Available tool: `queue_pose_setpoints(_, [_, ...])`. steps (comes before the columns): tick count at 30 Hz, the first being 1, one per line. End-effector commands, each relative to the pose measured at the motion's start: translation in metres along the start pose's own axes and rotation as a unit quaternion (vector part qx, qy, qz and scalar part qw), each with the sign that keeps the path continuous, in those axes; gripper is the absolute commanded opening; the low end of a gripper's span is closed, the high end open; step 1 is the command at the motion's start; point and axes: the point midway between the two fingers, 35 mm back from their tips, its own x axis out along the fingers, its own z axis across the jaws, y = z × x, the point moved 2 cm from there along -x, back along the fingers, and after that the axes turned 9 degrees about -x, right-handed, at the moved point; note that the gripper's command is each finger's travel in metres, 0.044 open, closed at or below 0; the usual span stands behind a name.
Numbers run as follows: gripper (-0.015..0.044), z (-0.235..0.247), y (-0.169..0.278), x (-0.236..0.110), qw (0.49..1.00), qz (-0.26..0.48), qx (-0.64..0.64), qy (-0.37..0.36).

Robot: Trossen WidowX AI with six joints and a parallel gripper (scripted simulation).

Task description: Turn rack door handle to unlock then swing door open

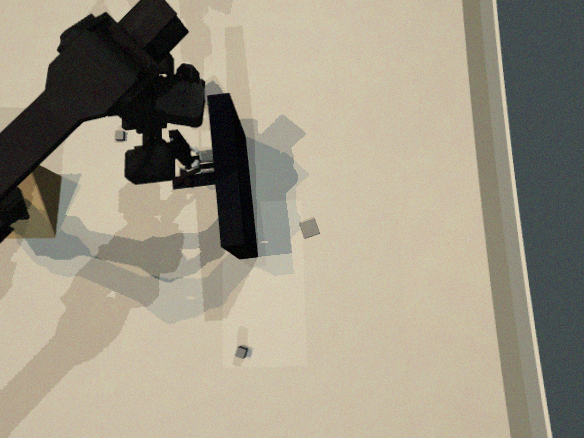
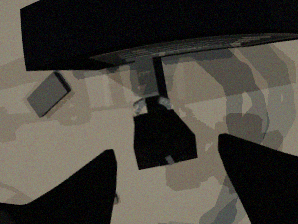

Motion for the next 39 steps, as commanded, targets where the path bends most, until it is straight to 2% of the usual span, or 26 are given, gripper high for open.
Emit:
queue_pose_setpoints(1, [0.0281,0.001,0.001,0.011,1.0,0.015,-0.009,-0.004])
queue_pose_setpoints(26, [0.0281,0.0,0.002,0.048,0.998,0.055,-0.023,-0.034])
queue_pose_setpoints(34, [0.0071,0.0,0.002,0.048,0.998,0.055,-0.023,-0.034])
queue_pose_setpoints(39, [0.0038,0.0,0.002,0.048,0.998,0.055,-0.023,-0.034])
